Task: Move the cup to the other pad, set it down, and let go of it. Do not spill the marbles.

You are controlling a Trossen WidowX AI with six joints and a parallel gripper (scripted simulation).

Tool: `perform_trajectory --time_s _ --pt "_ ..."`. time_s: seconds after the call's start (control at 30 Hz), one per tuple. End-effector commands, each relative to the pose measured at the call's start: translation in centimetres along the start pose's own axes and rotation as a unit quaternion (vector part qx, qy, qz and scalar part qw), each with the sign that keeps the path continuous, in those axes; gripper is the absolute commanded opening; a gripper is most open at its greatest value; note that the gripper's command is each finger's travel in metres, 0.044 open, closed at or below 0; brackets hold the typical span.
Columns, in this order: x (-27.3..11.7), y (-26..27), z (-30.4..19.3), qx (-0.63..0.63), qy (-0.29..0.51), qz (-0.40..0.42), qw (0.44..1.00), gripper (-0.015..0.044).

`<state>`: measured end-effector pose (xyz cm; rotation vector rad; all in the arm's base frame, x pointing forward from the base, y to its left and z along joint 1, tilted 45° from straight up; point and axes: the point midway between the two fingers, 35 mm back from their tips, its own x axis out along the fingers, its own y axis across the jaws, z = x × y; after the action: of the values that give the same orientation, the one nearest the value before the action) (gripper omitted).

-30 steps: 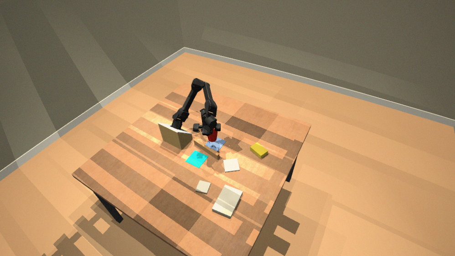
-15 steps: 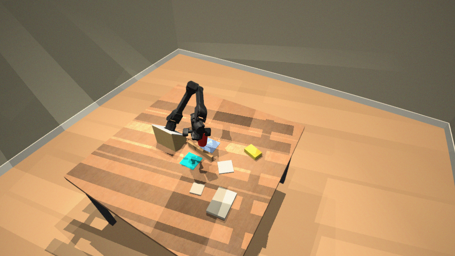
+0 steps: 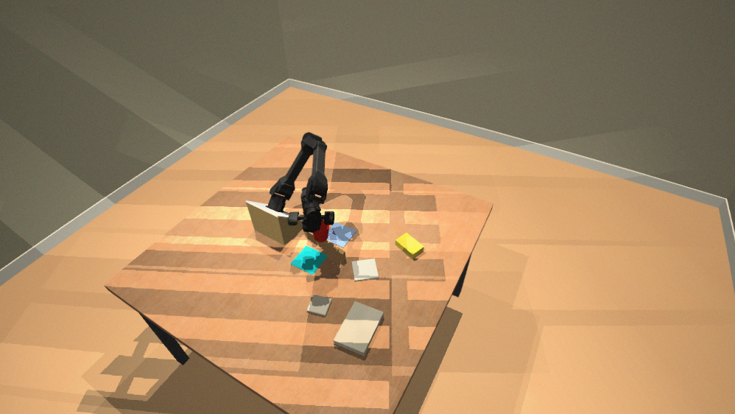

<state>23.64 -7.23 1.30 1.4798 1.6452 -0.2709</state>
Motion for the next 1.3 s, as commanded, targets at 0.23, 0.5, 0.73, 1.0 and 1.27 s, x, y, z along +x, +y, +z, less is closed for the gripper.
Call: perform_trajectory --time_s 0.23,0.5,0.73,1.0,1.27 --pt "0.0 -1.8 1.9 -0.003 -0.002 -0.003 1.000 0.0000" --pt "-0.1 -3.2 3.4 -0.003 -0.002 -0.003 1.000 0.0000" --pt "-0.1 -4.4 4.6 -0.003 -0.003 -0.003 1.000 0.0000" --pt "-0.1 -5.7 5.9 -0.003 -0.003 -0.003 1.000 0.0000" --pt "0.8 -5.7 5.9 -0.003 -0.003 -0.003 1.000 0.0000"
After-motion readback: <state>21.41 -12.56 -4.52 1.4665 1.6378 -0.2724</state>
